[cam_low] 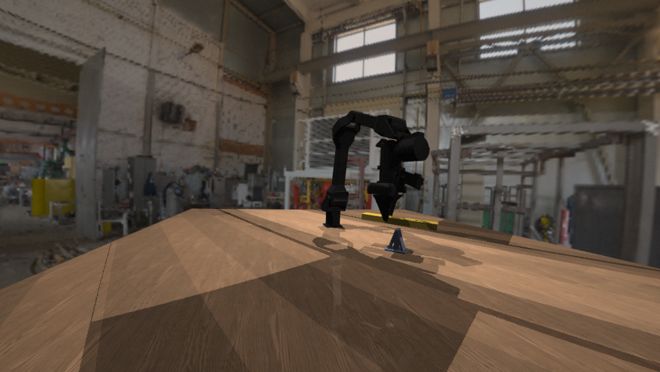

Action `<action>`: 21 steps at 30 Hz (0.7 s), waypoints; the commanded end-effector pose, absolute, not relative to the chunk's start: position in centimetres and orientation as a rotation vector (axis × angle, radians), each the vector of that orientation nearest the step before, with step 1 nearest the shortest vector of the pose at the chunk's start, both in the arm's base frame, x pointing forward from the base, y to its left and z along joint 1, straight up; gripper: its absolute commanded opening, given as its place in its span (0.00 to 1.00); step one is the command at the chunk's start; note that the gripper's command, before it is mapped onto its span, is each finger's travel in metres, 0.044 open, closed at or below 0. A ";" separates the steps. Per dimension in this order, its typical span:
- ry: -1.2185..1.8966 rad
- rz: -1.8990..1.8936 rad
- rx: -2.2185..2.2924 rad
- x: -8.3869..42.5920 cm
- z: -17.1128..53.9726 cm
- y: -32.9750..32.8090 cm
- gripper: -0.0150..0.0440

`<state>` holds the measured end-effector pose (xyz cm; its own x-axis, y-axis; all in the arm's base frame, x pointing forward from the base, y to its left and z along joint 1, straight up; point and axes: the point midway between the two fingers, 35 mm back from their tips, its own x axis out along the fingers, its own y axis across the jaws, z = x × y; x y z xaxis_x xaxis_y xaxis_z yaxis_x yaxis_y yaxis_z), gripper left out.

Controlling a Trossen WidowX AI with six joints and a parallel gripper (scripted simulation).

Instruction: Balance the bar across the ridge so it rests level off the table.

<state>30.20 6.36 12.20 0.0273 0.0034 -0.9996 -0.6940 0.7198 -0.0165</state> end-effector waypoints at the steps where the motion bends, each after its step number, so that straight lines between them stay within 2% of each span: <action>1: 1.456 0.594 -0.602 30.2 11.7 6.4 0.25; 21: 1.456 0.594 -0.603 30.2 11.4 6.4 0.25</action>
